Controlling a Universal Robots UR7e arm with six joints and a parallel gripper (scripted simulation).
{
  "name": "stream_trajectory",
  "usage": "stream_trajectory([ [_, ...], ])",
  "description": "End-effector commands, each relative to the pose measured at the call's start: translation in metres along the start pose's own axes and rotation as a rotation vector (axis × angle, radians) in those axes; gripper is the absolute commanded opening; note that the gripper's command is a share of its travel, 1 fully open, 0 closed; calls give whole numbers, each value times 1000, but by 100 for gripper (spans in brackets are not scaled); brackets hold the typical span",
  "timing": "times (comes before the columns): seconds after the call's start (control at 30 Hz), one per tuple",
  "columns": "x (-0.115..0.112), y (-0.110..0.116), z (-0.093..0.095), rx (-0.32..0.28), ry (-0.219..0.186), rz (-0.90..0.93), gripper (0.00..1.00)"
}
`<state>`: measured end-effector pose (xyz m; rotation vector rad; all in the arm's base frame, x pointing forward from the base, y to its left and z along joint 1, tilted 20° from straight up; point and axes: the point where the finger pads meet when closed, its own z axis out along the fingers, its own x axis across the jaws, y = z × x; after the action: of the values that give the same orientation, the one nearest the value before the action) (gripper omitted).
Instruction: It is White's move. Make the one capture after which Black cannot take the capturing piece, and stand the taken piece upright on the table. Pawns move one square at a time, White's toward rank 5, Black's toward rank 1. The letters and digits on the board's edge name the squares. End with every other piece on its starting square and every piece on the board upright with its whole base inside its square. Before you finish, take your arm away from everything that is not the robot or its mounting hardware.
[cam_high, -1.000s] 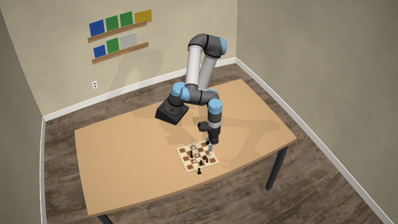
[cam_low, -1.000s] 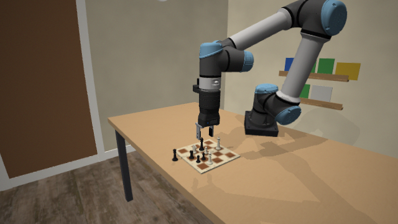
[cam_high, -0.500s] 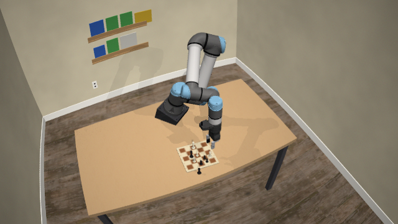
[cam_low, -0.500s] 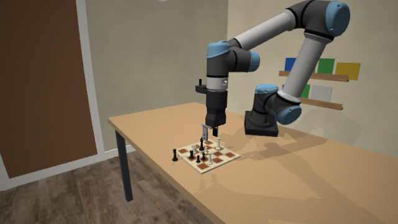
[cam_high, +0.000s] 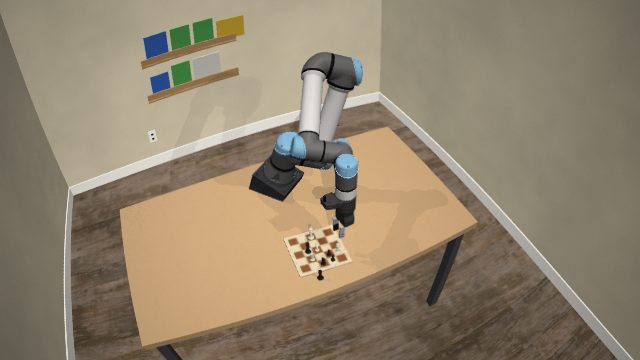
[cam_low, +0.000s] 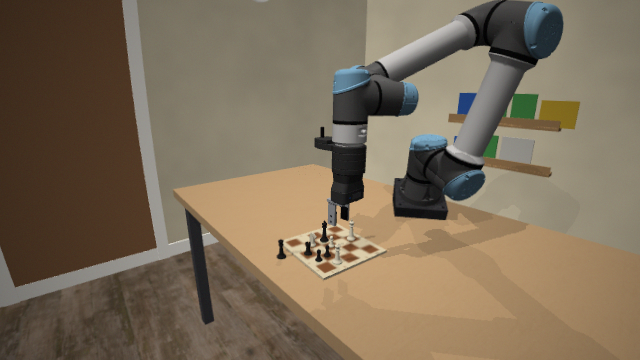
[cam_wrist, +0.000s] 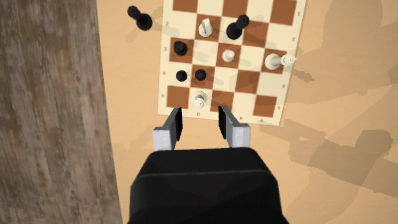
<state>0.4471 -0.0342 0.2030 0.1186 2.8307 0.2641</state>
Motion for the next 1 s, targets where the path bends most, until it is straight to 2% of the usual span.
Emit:
stream_trajectory([
  [0.0,0,0,0,0,-1,-1,79],
  [0.97,0,0,2,0,-1,-1,79],
])
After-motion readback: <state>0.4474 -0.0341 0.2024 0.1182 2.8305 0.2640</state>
